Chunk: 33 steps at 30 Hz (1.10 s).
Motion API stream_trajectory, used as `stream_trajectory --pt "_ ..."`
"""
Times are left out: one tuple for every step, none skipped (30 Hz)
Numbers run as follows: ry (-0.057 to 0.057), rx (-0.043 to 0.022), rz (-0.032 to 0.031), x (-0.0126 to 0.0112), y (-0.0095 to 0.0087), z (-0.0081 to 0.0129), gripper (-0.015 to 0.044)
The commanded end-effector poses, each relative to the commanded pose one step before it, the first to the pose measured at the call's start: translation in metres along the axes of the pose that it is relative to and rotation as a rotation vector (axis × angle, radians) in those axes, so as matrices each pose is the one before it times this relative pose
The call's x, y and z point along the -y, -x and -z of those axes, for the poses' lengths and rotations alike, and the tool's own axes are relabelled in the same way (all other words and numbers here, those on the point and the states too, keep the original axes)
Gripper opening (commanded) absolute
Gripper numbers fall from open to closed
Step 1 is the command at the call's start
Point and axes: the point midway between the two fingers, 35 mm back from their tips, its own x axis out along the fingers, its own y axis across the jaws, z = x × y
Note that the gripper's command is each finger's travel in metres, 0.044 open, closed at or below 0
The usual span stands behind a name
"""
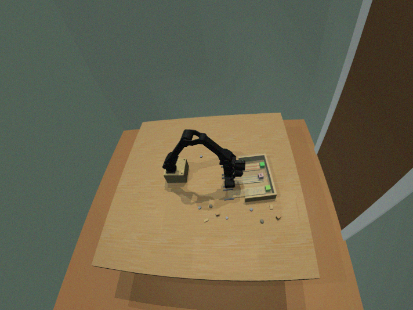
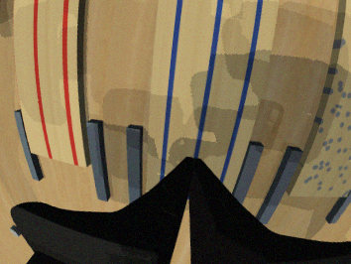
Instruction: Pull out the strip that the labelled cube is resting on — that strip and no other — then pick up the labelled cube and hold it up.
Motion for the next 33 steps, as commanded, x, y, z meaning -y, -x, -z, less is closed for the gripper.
stream_trajectory --pt "0.0029 -0.00021 0.00432 0.00072 -0.00103 0.00006 0.0000" --pt "0.0000 0.00000 0.00000 0.00000 -0.00012 0.00000 0.0000" --pt "0.0000 0.00000 0.00000 0.00000 -0.00008 0.00000 0.0000" --pt "0.0000 0.00000 0.00000 0.00000 -0.00012 0.00000 0.0000" --pt "0.0000 0.00000 0.00000 0.00000 -0.00008 0.00000 0.0000" --pt "0.0000 0.00000 0.00000 0.00000 -0.00012 0.00000 0.0000" --pt "0.0000 0.00000 0.00000 0.00000 -0.00008 0.00000 0.0000" --pt "0.0000 0.00000 0.00000 0.00000 -0.00012 0.00000 0.0000" --pt "0.0000 0.00000 0.00000 0.00000 -0.00008 0.00000 0.0000" --pt "0.0000 0.00000 0.00000 0.00000 -0.00012 0.00000 0.0000" --pt "0.0000 0.00000 0.00000 0.00000 -0.00008 0.00000 0.0000" --pt "0.0000 0.00000 0.00000 0.00000 -0.00012 0.00000 0.0000" --pt "0.0000 0.00000 0.00000 0.00000 -0.00008 0.00000 0.0000" --pt "0.0000 0.00000 0.00000 0.00000 -0.00012 0.00000 0.0000" --pt "0.0000 0.00000 0.00000 0.00000 -0.00008 0.00000 0.0000" --pt "0.0000 0.00000 0.00000 0.00000 -0.00012 -0.00001 0.0000" --pt "0.0000 0.00000 0.00000 0.00000 -0.00008 -0.00001 0.0000" --pt "0.0000 0.00001 0.00000 0.00002 -0.00011 -0.00006 0.0000" --pt "0.0000 0.00000 0.00000 0.00001 -0.00008 -0.00004 0.0000" --pt "0.0000 0.00001 0.00000 0.00001 -0.00012 -0.00006 0.0000" --pt "0.0000 0.00000 0.00000 0.00001 -0.00008 -0.00004 0.0000" --pt "0.0000 0.00000 0.00000 0.00001 -0.00012 -0.00003 0.0000" --pt "0.0000 0.00000 0.00000 0.00000 -0.00008 -0.00002 0.0000" --pt "0.0000 0.00000 0.00000 0.00000 -0.00012 -0.00002 0.0000" --pt "0.0000 0.00000 0.00000 0.00000 -0.00008 -0.00001 0.0000" --pt "0.0000 0.00000 0.00000 0.00001 -0.00012 -0.00003 0.0000" --pt "0.0000 0.00000 0.00000 0.00001 -0.00008 -0.00002 0.0000" --pt "0.0000 0.00000 0.00000 0.00001 -0.00012 -0.00005 0.0000" --pt "0.0000 0.00000 0.00000 0.00001 -0.00008 -0.00004 0.0000" --pt "0.0000 0.00000 0.00000 0.00001 -0.00012 -0.00005 0.0000" --pt "0.0000 0.00000 0.00000 0.00001 -0.00008 -0.00003 0.0000" --pt "0.0000 0.00000 0.00000 0.00001 -0.00012 -0.00003 0.0000" --pt "0.0000 0.00000 0.00000 0.00000 -0.00008 -0.00002 0.0000"
